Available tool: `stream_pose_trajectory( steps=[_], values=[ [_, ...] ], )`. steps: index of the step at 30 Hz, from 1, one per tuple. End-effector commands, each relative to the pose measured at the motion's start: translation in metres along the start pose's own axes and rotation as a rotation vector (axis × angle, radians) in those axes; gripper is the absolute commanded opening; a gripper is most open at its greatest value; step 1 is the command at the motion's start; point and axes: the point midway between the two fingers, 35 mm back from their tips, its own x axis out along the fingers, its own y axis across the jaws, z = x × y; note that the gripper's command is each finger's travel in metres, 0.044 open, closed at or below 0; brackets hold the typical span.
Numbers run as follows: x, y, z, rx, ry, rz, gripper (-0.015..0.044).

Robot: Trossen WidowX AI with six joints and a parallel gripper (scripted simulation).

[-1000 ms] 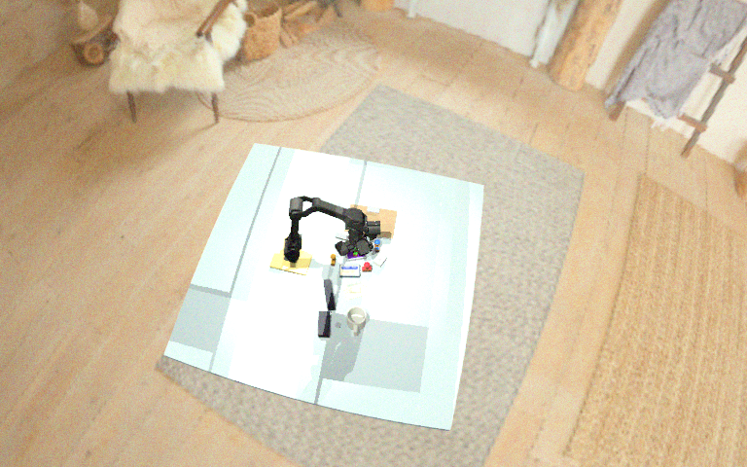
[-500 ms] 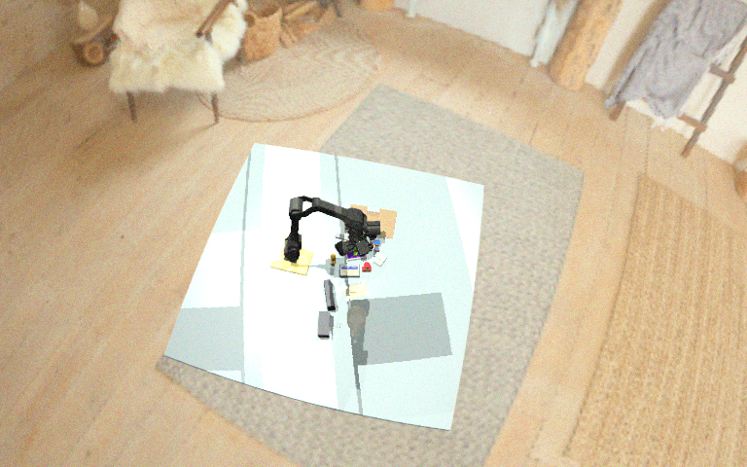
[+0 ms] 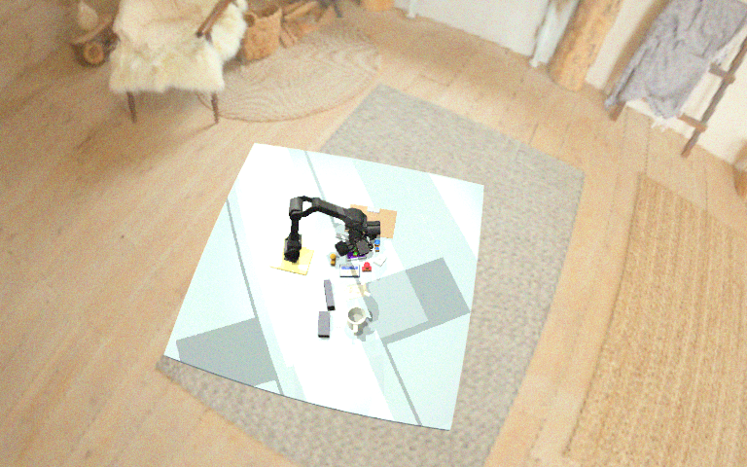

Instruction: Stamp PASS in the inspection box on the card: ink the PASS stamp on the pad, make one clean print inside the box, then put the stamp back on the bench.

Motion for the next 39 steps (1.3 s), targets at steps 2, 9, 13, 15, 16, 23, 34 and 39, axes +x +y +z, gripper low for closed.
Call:
stream_pose_trajectory(
  steps=[2, 9, 13, 15, 16, 23, 34, 39],
  values=[
    [0.002, 0.001, 0.001, 0.001, -0.003, 0.002, 0.0],
    [0.002, 0.001, 0.001, 0.001, -0.003, 0.002, 0.0],
    [0.002, 0.001, 0.001, 0.001, -0.003, 0.002, 0.0],
    [0.001, 0.001, 0.001, 0.001, -0.003, 0.002, 0.0],
    [0.0, 0.001, 0.001, 0.001, -0.003, 0.002, 0.0],
    [-0.003, 0.001, 0.001, 0.001, -0.003, 0.002, 0.0],
    [-0.008, 0.001, 0.001, 0.001, -0.003, 0.002, 0.0],
    [-0.013, 0.001, 0.001, 0.001, -0.004, 0.002, 0.0]
  ],
)
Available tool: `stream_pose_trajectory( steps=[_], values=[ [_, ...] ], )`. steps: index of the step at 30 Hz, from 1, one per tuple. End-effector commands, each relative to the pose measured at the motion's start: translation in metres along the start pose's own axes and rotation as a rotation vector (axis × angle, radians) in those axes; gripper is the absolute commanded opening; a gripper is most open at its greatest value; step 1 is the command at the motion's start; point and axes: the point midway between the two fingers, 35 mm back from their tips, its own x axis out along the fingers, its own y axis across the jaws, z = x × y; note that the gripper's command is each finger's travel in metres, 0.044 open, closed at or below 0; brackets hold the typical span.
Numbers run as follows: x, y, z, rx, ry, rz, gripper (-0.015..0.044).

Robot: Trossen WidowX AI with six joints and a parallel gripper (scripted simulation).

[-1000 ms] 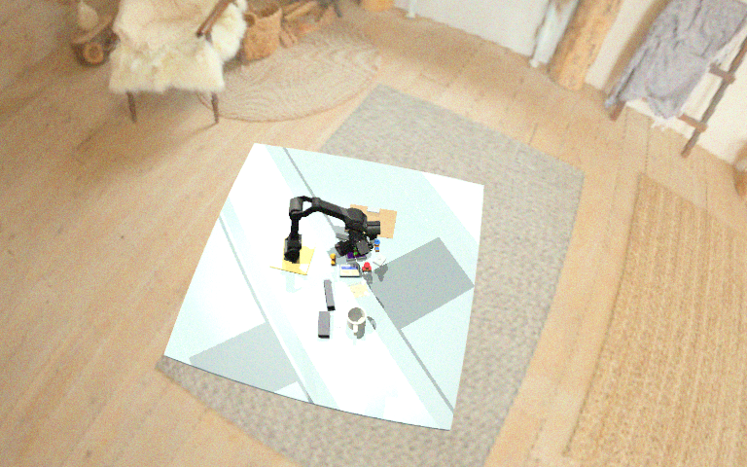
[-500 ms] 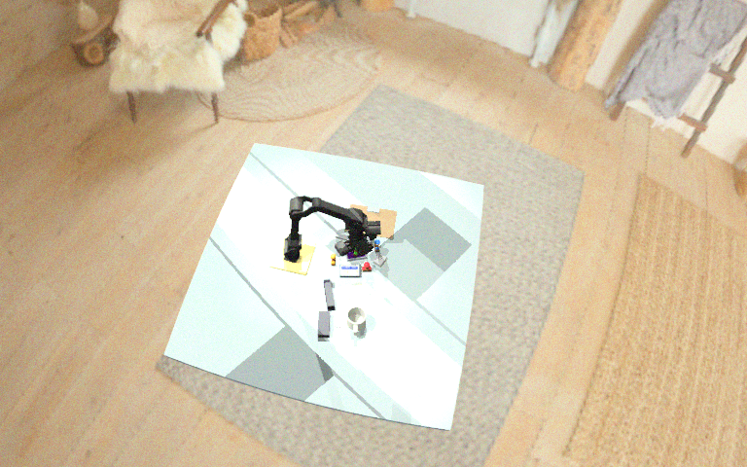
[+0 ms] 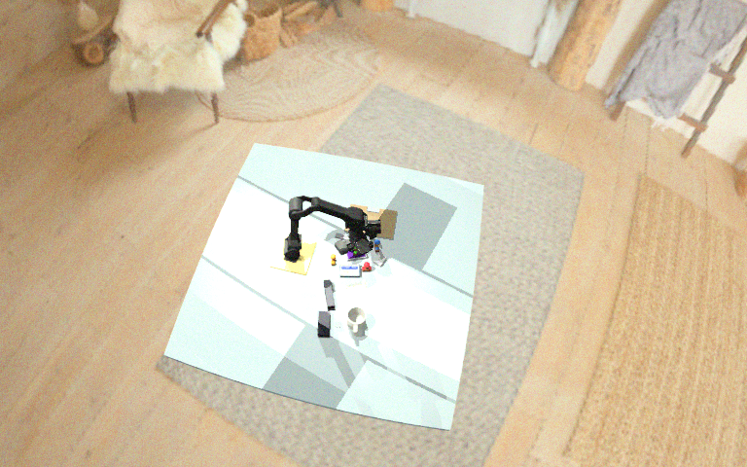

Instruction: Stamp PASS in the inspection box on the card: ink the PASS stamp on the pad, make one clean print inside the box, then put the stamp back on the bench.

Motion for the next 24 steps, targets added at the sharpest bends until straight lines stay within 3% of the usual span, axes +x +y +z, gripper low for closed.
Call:
stream_pose_trajectory(
  steps=[1, 24],
  values=[
    [-0.005, 0.001, 0.001, 0.0, -0.003, 0.002, 0.0],
    [-0.043, 0.001, 0.001, 0.0, -0.003, 0.002, 0.0]
  ],
)
